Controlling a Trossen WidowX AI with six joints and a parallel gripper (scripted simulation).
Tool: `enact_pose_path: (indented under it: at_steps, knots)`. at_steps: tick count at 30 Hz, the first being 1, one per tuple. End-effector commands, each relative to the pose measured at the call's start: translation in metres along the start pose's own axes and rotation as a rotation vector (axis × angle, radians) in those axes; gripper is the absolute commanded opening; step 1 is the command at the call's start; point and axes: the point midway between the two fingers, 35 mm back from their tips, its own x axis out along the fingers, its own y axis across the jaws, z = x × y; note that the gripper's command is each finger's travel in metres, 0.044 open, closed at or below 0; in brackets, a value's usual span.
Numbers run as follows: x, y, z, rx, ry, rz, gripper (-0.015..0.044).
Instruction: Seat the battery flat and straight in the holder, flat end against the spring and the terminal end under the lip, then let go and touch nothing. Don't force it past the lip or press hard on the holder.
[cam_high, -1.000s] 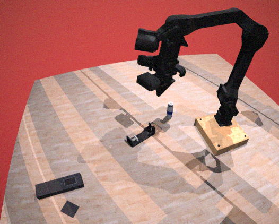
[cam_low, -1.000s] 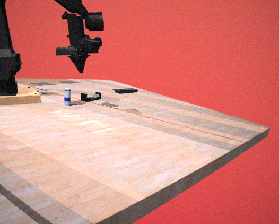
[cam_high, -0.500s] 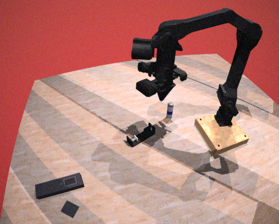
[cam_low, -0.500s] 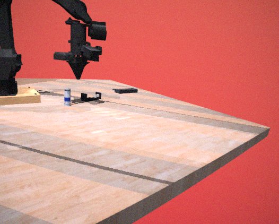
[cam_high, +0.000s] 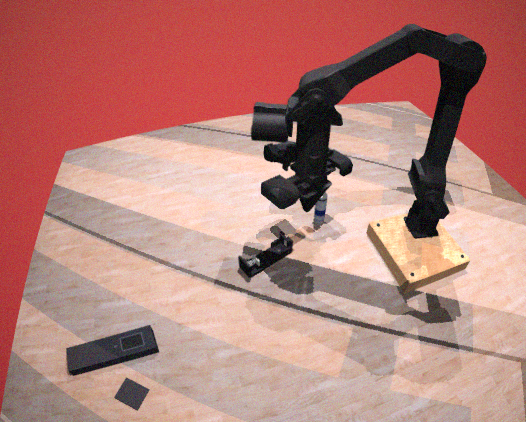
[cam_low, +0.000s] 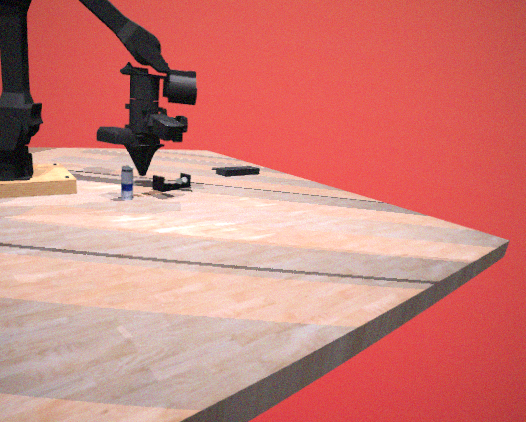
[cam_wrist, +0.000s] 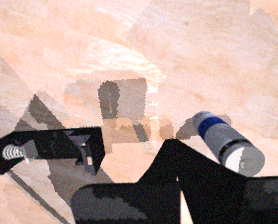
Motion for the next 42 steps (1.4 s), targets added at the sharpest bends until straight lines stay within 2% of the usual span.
enact_pose_path:
  at_steps: [1,42]
  knots:
    - [0.002,-0.008,-0.001,-0.004,0.001,-0.006,0.0000]
    - [0.002,-0.065,-0.001,-0.005,0.001,-0.013,0.0000]
